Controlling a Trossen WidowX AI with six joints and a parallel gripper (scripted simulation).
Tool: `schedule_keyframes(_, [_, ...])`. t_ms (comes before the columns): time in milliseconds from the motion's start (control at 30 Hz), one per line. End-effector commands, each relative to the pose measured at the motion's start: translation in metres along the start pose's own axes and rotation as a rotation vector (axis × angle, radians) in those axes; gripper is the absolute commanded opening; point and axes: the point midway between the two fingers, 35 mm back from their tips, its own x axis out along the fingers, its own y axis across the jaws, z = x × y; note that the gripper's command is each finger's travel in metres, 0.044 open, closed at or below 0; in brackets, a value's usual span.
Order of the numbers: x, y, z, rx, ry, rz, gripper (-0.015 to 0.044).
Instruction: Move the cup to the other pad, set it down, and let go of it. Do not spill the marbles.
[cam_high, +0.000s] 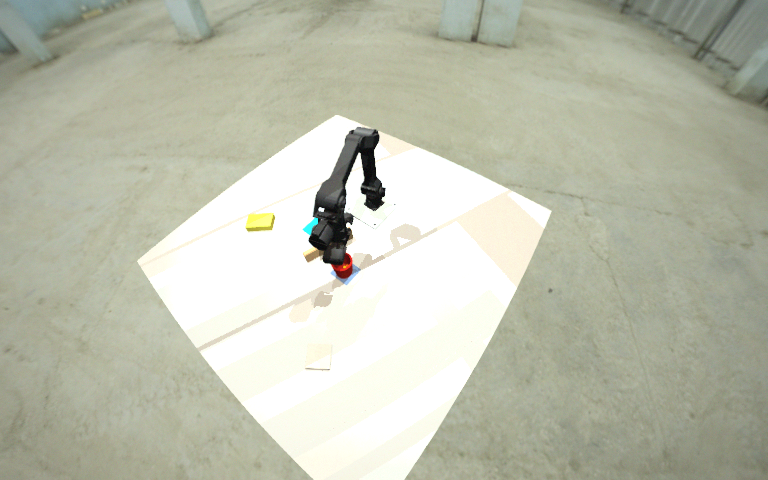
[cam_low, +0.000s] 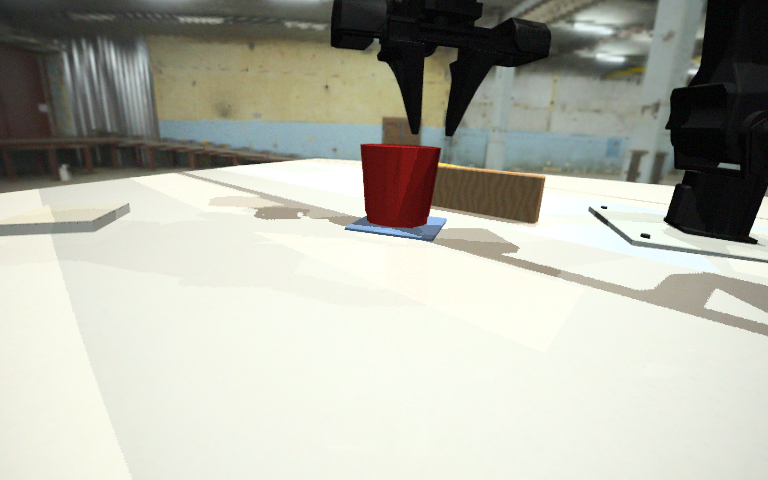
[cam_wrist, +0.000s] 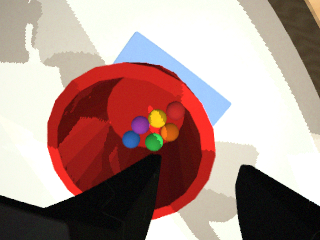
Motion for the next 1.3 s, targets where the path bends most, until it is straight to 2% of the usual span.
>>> schedule_keyframes(0, [0.010, 0.000, -0.001, 0.004, 0.006, -0.007, 0.0148])
schedule_keyframes(767, [0.047, -0.002, -0.002, 0.004, 0.006, -0.008, 0.0148])
schedule_keyframes(1067, [0.048, -0.003, -0.002, 0.004, 0.006, -0.008, 0.0148])
schedule_keyframes(1200, [0.047, -0.002, -0.001, 0.000, 0.001, -0.006, 0.0043])
schedule_keyframes(1267, [0.047, -0.002, -0.001, 0.000, 0.001, -0.006, 0.0029])
